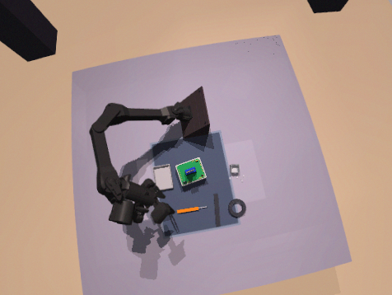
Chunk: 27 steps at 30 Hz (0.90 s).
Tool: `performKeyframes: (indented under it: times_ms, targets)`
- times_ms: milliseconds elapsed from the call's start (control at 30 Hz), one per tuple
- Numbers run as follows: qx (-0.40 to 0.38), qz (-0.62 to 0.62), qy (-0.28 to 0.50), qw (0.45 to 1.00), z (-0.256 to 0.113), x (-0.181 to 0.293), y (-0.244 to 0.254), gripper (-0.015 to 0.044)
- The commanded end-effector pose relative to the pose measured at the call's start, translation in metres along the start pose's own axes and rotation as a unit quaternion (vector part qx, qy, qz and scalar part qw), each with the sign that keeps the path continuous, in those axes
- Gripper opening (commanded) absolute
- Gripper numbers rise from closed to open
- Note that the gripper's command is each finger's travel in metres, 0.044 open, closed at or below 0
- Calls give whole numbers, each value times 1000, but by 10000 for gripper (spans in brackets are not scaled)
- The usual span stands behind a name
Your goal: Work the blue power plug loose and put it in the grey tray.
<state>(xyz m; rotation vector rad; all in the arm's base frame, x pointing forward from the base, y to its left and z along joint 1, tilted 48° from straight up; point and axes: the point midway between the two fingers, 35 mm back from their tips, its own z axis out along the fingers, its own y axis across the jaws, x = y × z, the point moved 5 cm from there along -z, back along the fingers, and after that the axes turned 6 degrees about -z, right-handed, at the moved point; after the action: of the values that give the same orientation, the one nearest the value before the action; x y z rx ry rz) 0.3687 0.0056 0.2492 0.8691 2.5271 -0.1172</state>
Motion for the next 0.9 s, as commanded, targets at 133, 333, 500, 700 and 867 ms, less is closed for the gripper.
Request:
performKeyframes:
  times_ms: [133,333,500,700,867]
  targets:
    - [131,-202,84,967,17,95,13,430]
    - [111,-171,71,976,13,81,12,430]
    - [75,-116,50,989,8,57,11,430]
    - [86,-133,57,986,9,65,12,430]
    - [183,-277,100,938,17,122,13,430]
